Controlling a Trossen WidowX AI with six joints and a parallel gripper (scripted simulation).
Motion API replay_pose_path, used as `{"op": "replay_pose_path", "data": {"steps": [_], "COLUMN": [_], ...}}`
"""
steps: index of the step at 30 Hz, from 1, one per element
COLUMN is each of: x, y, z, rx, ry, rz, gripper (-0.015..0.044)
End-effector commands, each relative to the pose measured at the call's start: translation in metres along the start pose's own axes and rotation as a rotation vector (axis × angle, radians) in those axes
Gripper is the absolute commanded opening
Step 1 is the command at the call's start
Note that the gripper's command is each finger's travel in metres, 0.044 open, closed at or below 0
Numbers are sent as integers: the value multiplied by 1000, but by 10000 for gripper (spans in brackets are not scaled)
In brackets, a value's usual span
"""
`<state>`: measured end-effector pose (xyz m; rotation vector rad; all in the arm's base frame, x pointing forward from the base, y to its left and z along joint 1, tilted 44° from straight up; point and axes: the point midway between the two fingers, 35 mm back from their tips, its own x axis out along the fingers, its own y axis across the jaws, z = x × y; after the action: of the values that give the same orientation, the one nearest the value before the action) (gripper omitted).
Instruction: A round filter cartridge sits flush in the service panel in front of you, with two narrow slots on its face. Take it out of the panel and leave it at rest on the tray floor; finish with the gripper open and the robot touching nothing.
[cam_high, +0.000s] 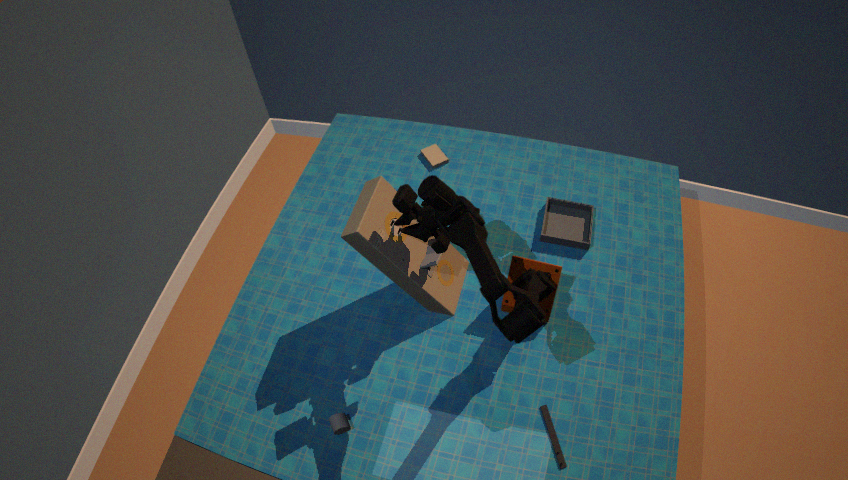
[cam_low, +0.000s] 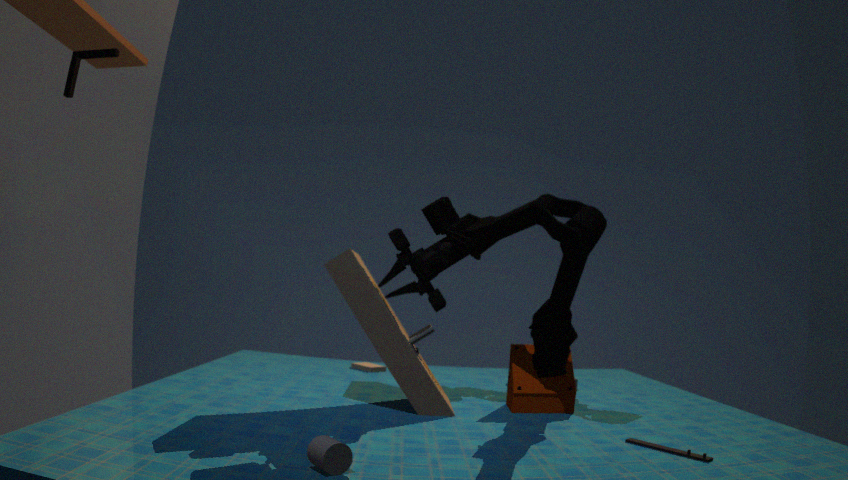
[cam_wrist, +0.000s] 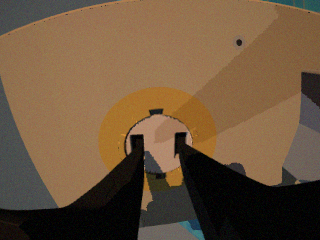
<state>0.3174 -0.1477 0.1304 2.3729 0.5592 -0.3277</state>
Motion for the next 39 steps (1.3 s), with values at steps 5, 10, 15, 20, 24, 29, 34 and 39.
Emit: {"op": "replay_pose_path", "data": {"steps": [5,10,15,20,24,29,34,39], "x": [0,0,1,3,3,3,6,7], "y": [0,1,1,1,1,1,1,1], "z": [1,1,1,1,0,0,0,0], "rx": [5,5,5,5,5,5,5,5], "ry": [-3,-3,-3,-3,-3,-3,-3,-3], "rz": [0,0,0,1,1,1,1,1], "gripper": [113,113,113,113,113,113,113,113]}}
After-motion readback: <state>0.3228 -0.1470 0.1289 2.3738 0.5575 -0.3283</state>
